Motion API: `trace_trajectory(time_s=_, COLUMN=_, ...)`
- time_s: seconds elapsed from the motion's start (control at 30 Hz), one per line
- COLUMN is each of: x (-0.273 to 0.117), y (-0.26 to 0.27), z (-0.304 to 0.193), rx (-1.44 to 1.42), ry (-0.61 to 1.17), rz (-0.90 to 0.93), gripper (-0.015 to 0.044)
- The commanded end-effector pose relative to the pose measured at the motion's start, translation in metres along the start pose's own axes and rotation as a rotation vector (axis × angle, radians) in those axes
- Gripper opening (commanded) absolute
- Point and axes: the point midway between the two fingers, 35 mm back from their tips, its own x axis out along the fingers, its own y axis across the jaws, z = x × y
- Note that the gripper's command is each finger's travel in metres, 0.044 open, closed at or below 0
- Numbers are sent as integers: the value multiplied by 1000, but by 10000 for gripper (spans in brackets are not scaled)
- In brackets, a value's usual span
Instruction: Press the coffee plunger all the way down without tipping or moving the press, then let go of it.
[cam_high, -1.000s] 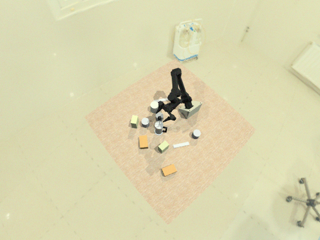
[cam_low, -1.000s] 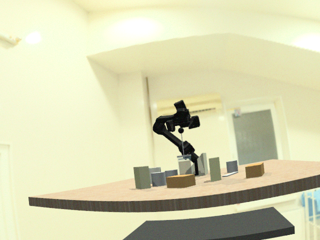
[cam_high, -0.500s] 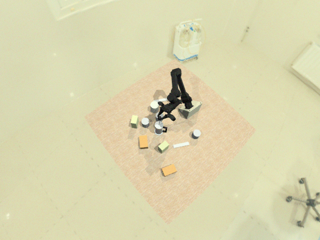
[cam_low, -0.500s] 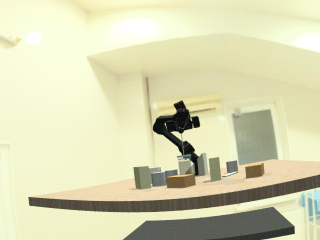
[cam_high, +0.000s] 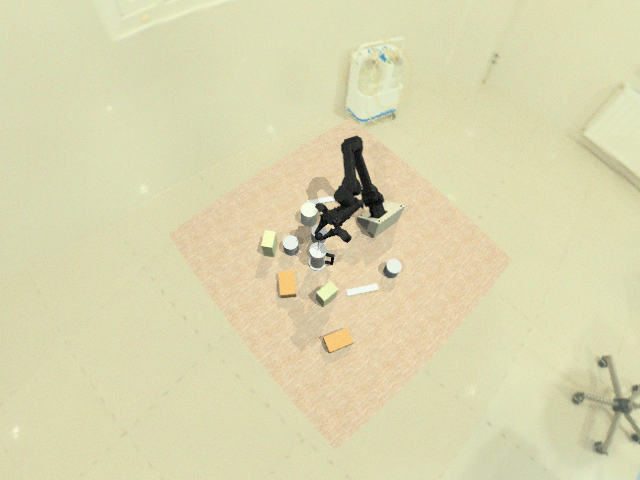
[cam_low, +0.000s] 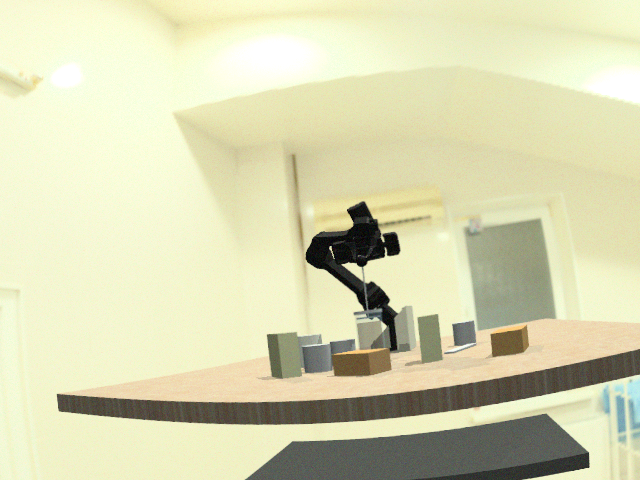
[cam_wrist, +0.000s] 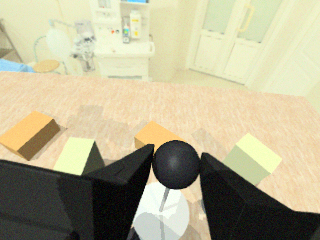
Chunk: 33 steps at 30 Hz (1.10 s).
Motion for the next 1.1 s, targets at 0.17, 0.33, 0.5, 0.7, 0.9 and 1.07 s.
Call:
trace_trajectory(time_s=0.17, x=11, y=3, z=-14, rx=-2, ry=9, rz=5, gripper=126)
trace_trajectory(time_s=0.33, x=16, y=4, z=-20, rx=-2, ry=10, rz=6, gripper=126)
trace_trajectory(time_s=0.5, x=21, y=5, z=-26, rx=-1, ry=11, rz=7, gripper=126)
trace_trajectory(time_s=0.7, x=28, y=5, z=-34, rx=-1, ry=11, rz=7, gripper=126)
trace_trajectory(time_s=0.9, x=34, y=6, z=-42, rx=-1, ry=11, rz=7, gripper=126)
trace_trajectory(time_s=1.07, x=39, y=6, z=-49, rx=-1, ry=11, rz=7, gripper=126)
